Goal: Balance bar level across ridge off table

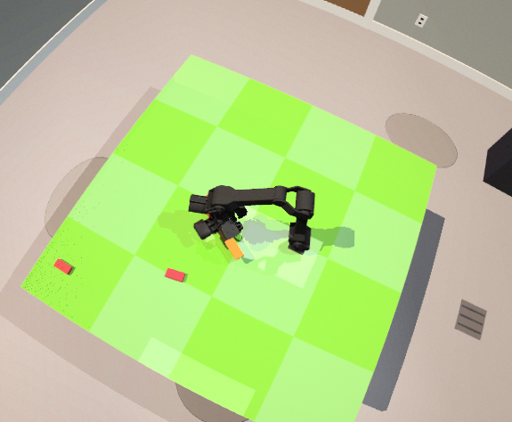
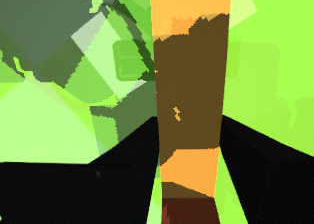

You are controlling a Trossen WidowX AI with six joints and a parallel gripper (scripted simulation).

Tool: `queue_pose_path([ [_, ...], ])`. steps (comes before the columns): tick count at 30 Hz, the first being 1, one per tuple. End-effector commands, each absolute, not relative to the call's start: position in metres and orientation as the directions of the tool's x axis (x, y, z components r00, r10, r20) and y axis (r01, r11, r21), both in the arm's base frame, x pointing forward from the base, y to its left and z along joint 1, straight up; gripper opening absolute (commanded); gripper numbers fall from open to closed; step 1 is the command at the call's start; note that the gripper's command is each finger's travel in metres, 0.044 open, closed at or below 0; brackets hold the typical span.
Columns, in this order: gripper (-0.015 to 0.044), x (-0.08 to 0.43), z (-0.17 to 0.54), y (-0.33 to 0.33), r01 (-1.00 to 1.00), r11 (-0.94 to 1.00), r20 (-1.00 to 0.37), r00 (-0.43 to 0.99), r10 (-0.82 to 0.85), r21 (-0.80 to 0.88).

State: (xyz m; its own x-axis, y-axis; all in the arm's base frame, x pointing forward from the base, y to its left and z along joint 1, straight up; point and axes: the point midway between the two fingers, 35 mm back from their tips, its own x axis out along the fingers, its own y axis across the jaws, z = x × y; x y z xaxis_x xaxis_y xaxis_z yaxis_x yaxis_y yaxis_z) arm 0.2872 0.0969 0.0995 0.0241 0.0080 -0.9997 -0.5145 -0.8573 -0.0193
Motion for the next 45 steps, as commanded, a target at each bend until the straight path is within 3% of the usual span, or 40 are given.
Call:
queue_pose_path([
  [1, 0.0000, 0.2872, 0.0995, 0.0969, -0.515, -0.857, -1.000, 0.024, 0.008, -0.019],
  [25, 0.0000, 0.2872, 0.0995, 0.0969, -0.515, -0.857, -1.000, 0.024, 0.008, -0.019],
  [32, 0.0167, 0.2872, 0.0995, 0.0969, -0.515, -0.857, -1.000, 0.024, 0.008, -0.019],
  [45, 0.0167, 0.2872, 0.0995, 0.0969, -0.515, -0.857, -1.000, 0.024, 0.008, -0.019],
])
